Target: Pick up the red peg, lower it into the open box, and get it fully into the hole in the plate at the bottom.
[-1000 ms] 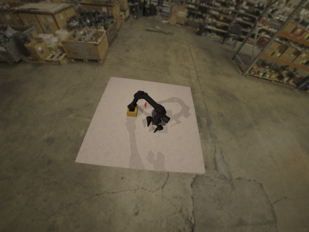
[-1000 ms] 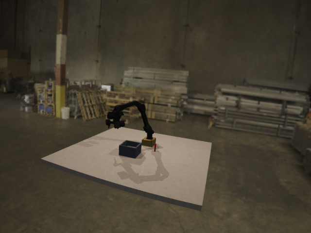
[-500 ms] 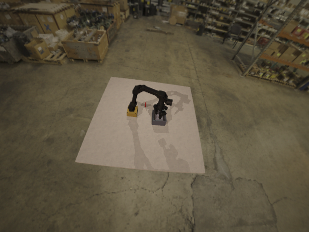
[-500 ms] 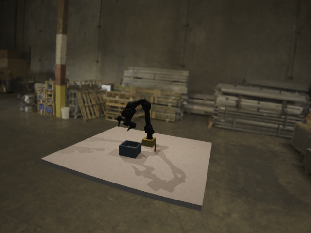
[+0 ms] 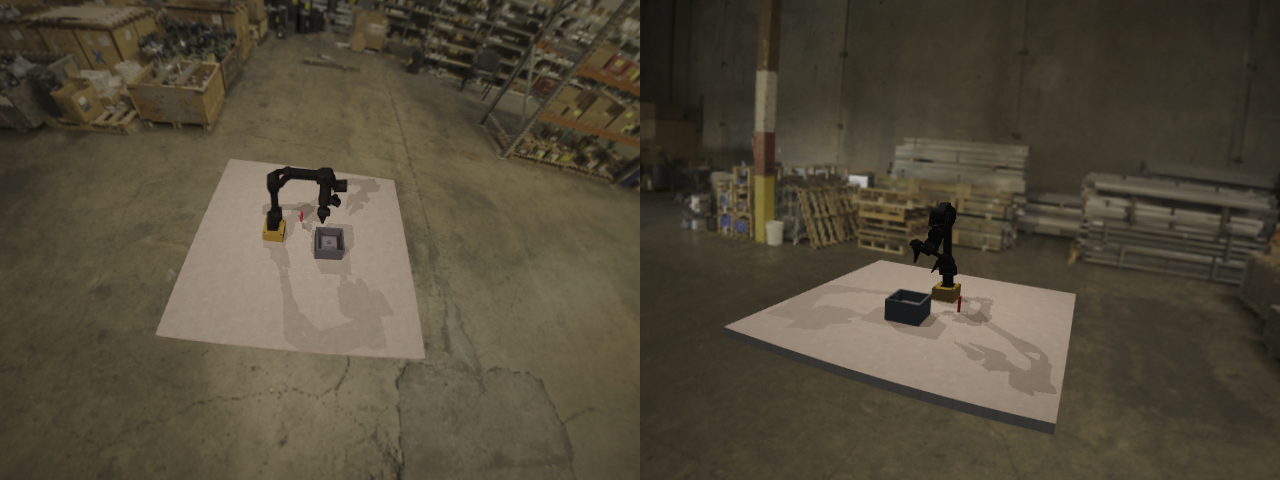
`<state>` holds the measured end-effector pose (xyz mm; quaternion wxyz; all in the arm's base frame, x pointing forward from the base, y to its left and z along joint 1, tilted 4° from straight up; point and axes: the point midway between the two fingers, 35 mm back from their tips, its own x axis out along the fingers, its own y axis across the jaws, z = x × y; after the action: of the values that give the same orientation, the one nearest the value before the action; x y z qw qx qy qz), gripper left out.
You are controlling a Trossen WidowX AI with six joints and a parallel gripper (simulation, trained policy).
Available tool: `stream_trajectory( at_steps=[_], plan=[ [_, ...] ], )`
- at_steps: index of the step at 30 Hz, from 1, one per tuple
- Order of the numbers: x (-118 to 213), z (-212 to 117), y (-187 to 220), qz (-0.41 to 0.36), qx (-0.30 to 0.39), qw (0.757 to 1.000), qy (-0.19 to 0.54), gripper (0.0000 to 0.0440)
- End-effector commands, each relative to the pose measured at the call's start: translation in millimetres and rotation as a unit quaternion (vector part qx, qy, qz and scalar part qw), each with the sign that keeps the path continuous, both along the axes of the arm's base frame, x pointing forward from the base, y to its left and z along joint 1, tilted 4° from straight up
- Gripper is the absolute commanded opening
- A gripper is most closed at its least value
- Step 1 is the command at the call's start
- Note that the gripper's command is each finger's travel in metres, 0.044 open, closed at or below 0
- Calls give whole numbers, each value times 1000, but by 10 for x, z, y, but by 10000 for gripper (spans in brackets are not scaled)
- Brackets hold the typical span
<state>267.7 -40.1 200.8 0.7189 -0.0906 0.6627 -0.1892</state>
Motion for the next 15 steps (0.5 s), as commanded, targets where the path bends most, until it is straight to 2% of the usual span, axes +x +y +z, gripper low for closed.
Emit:
stream_trajectory(
  at_steps=[1,15],
  plan=[
    [-204,-95,338,-57,24,998,-15,440],
    [-763,-514,928,-210,52,976,-13,440]
  ],
)
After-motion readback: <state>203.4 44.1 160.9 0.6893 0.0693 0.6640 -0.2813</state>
